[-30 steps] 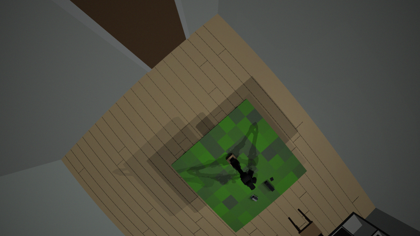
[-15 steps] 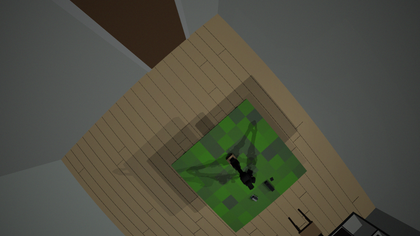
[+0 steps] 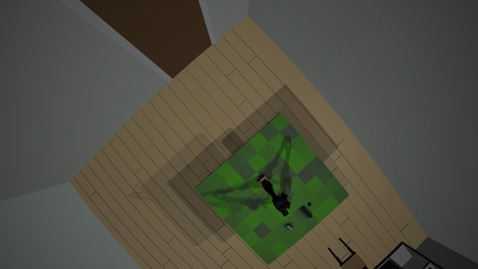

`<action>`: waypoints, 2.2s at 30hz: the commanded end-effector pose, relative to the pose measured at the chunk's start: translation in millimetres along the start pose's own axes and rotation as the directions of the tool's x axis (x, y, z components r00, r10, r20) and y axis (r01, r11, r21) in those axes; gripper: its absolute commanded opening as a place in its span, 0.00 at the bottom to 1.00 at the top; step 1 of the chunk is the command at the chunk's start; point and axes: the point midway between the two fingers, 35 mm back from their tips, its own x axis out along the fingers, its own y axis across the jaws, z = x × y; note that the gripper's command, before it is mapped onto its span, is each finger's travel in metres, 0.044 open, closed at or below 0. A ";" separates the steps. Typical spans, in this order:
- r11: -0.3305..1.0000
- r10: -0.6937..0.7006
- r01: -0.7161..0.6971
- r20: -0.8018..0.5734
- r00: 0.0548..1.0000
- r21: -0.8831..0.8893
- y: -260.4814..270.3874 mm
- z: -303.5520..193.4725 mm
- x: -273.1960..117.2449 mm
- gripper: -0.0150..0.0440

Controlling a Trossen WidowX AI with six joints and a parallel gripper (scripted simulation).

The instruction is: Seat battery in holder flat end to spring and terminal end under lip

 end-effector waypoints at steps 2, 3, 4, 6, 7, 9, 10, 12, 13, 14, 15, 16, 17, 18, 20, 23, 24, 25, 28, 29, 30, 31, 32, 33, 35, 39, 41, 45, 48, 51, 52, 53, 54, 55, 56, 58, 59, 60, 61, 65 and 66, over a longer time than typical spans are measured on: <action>1.000 0.001 -0.001 -0.044 0.999 0.005 0.0 -3.7 2.6 0.38; 1.000 0.002 -0.001 -0.050 0.999 0.006 -0.1 -3.5 3.0 0.38; 1.000 0.002 -0.002 -0.056 0.998 0.007 -0.3 -3.3 3.3 0.38; 1.000 0.003 -0.003 -0.069 0.998 0.010 -0.5 -3.0 4.0 0.38; 1.000 0.004 -0.003 -0.075 0.997 0.012 -0.6 -2.8 4.4 0.38; 1.000 0.005 -0.004 -0.087 0.996 0.013 -0.7 -2.5 5.1 0.38; 1.000 0.006 -0.004 -0.093 0.996 0.014 -0.7 -2.3 5.4 0.38; 1.000 0.005 -0.004 -0.105 0.994 0.011 -1.0 -1.6 6.3 0.38; 1.000 0.005 -0.004 -0.111 0.994 0.010 -1.1 -1.3 6.7 0.38; 1.000 0.006 -0.004 -0.117 0.993 0.010 -1.0 -1.1 7.0 0.38; 1.000 0.006 -0.005 -0.123 0.992 0.010 -1.0 -1.0 7.3 0.38; 1.000 0.007 -0.006 -0.129 0.992 0.009 -1.0 -0.9 7.6 0.38; 1.000 0.008 -0.006 -0.136 0.991 0.010 -1.0 -0.7 8.0 0.38; 1.000 0.008 -0.007 -0.142 0.990 0.010 -1.0 -0.5 8.3 0.38; 1.000 0.009 -0.008 -0.154 0.988 0.011 -1.1 -0.2 9.0 0.38; 1.000 0.011 -0.009 -0.173 0.985 0.013 -1.1 0.2 9.9 0.38; 1.000 0.011 -0.009 -0.179 0.984 0.013 -1.2 0.4 10.2 0.38; 1.000 0.012 -0.009 -0.186 0.983 0.013 -1.2 0.5 10.5 0.38; 1.000 0.013 -0.010 -0.204 0.979 0.014 -1.2 0.8 11.2 0.38; 1.000 0.013 -0.010 -0.211 0.978 0.015 -1.2 1.0 11.5 0.38; 1.000 0.014 -0.011 -0.217 0.976 0.015 -1.2 1.1 11.7 0.38; 1.000 0.014 -0.011 -0.223 0.975 0.015 -1.2 1.2 12.0 0.38; 1.000 0.014 -0.011 -0.229 0.973 0.015 -1.2 1.3 12.2 0.38; 1.000 0.015 -0.011 -0.236 0.972 0.016 -1.2 1.4 12.4 0.38; 1.000 0.016 -0.012 -0.249 0.968 0.016 -1.1 1.5 12.8 0.38; 1.000 0.017 -0.013 -0.274 0.962 0.016 -1.0 1.8 13.5 0.38; 1.000 0.018 -0.014 -0.286 0.958 0.016 -0.9 2.0 13.8 0.38; 1.000 0.018 -0.014 -0.312 0.950 0.016 -0.8 2.3 14.4 0.38; 1.000 0.019 -0.014 -0.330 0.944 0.015 -0.6 2.5 14.8 0.38; 1.000 0.019 -0.015 -0.349 0.937 0.015 -0.5 2.7 15.1 0.38; 1.000 0.019 -0.015 -0.356 0.934 0.015 -0.4 2.8 15.2 0.38; 1.000 0.019 -0.015 -0.362 0.932 0.014 -0.4 2.9 15.3 0.38; 1.000 0.019 -0.015 -0.368 0.930 0.014 -0.3 3.0 15.4 0.38; 1.000 0.019 -0.015 -0.375 0.927 0.014 -0.3 3.1 15.4 0.38; 1.000 0.019 -0.015 -0.381 0.924 0.013 -0.2 3.2 15.5 0.38; 1.000 0.019 -0.015 -0.393 0.919 0.012 0.0 3.4 15.6 0.38; 1.000 0.019 -0.015 -0.399 0.917 0.012 0.0 3.5 15.7 0.38; 1.000 0.019 -0.015 -0.405 0.914 0.012 0.1 3.6 15.7 0.38; 1.000 0.018 -0.015 -0.411 0.912 0.011 0.1 3.6 15.7 0.38; 1.000 0.017 -0.015 -0.434 0.901 0.009 0.4 3.9 16.0 0.38; 1.000 0.017 -0.015 -0.440 0.898 0.008 0.4 4.0 16.0 0.38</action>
